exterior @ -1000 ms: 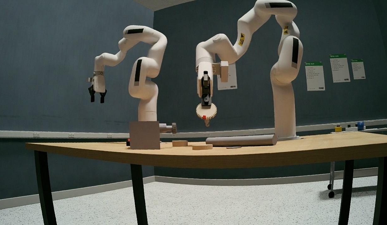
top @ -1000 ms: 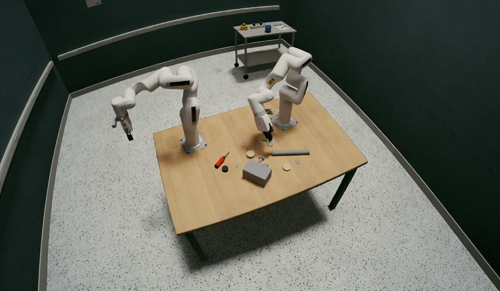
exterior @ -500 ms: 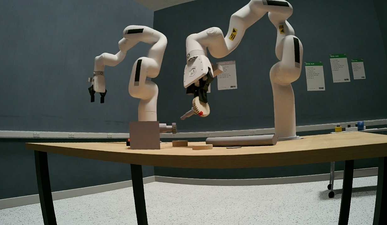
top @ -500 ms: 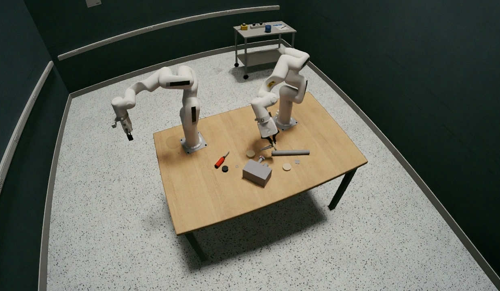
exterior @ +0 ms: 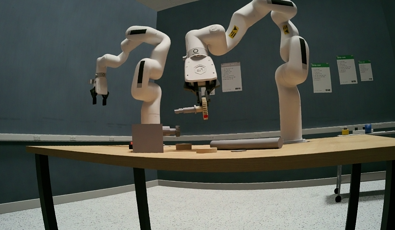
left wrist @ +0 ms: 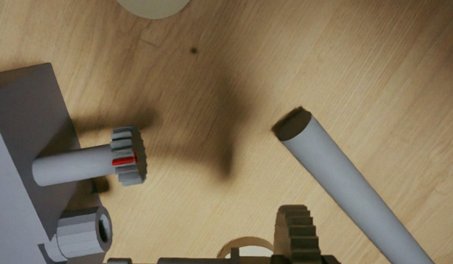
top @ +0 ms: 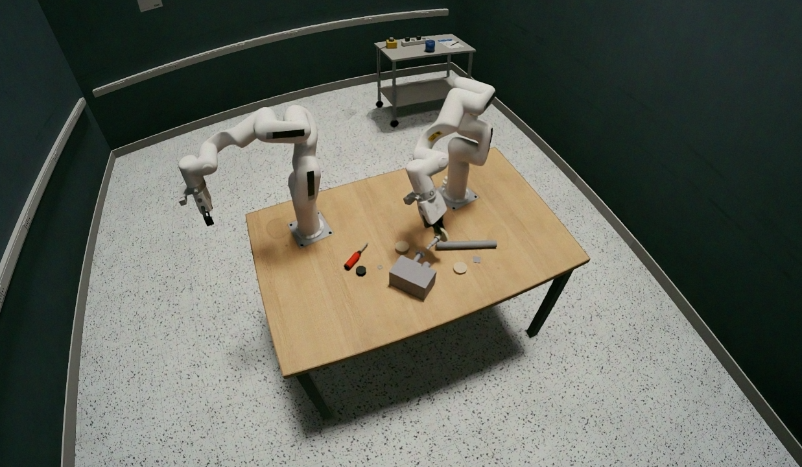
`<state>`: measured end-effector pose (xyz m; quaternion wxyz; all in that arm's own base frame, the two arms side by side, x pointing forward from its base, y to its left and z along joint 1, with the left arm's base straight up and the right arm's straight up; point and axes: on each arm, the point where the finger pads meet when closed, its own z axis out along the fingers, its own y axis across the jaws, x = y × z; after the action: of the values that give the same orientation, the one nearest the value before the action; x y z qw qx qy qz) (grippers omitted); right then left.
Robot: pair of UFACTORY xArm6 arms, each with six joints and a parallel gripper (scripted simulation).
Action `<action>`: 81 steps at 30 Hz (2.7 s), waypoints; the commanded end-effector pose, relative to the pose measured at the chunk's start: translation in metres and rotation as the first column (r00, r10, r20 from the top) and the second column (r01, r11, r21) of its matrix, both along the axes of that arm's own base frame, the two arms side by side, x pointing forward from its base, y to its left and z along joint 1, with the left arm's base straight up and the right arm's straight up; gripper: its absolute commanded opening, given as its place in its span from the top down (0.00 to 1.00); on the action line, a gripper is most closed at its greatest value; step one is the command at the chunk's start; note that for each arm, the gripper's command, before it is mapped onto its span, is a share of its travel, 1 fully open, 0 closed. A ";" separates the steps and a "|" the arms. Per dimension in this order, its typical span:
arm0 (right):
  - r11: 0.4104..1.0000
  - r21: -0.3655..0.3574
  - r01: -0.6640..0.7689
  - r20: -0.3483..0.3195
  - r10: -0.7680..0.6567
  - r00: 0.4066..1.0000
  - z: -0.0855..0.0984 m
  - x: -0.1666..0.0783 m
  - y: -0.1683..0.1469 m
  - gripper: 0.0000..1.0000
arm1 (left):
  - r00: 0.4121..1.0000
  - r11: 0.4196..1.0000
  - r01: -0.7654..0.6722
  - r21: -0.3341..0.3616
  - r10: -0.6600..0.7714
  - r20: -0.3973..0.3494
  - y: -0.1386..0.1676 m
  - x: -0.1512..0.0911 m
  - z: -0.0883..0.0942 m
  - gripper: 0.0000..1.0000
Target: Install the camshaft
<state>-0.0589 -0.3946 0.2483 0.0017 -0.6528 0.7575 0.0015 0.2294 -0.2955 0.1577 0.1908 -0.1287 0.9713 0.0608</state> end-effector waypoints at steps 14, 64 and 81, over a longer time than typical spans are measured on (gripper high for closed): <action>1.000 -0.004 0.000 -0.001 0.000 1.000 0.002 0.000 -0.001 0.00 | 0.984 0.983 -0.172 -0.060 0.174 0.042 -0.001 0.000 -0.016 0.91; 1.000 -0.004 0.000 -0.001 0.000 1.000 0.002 0.000 -0.001 0.00 | 0.984 0.983 -0.172 -0.060 0.174 0.042 -0.001 0.000 -0.064 0.91; 1.000 -0.004 0.000 -0.001 0.000 1.000 0.002 0.000 -0.001 0.00 | 0.984 0.983 -0.171 -0.064 0.173 0.040 -0.003 0.001 -0.064 0.91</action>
<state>-0.0589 -0.3946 0.2483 0.0017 -0.6528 0.7575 0.0015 0.2296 -0.2967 0.0925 0.2028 -0.2189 0.9533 0.0475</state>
